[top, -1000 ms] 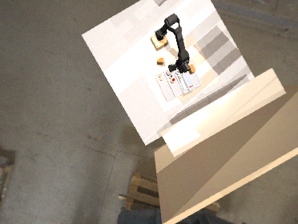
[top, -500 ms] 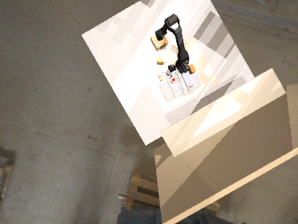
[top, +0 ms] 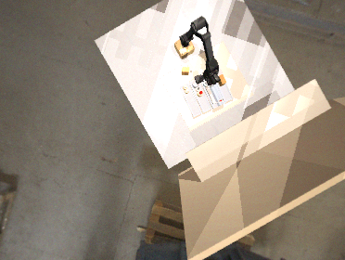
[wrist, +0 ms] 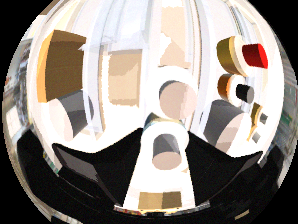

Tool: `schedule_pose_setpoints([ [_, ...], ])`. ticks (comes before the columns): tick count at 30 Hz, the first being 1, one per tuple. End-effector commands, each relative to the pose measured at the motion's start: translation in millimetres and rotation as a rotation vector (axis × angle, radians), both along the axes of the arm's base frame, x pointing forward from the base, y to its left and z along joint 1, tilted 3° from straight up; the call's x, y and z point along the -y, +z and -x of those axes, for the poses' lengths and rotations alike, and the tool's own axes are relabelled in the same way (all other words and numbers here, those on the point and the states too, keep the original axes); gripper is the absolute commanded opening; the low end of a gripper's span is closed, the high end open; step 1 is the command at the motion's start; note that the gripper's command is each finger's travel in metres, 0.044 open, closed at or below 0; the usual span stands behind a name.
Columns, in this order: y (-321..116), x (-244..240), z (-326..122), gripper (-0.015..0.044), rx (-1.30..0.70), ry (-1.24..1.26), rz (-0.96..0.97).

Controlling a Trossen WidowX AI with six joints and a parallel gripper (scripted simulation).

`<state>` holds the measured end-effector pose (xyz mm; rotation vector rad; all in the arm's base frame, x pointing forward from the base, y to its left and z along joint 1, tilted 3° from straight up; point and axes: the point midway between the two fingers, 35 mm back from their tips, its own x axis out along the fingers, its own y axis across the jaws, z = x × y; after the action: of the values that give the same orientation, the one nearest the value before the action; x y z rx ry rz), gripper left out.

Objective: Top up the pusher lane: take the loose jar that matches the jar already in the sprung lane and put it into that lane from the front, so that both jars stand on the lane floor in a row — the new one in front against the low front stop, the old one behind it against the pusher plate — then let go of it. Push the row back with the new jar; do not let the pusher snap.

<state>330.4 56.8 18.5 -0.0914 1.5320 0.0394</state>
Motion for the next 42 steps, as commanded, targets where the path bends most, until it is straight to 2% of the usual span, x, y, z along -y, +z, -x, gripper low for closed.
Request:
schedule_pose_setpoints([
  [1, -0.6, 0.0, -4.3, 0.0, 0.017, 0.005, 0.001],
  [42, -4.6, 0.7, 1.4, 0.0, 0.017, 0.005, 0.001],
])
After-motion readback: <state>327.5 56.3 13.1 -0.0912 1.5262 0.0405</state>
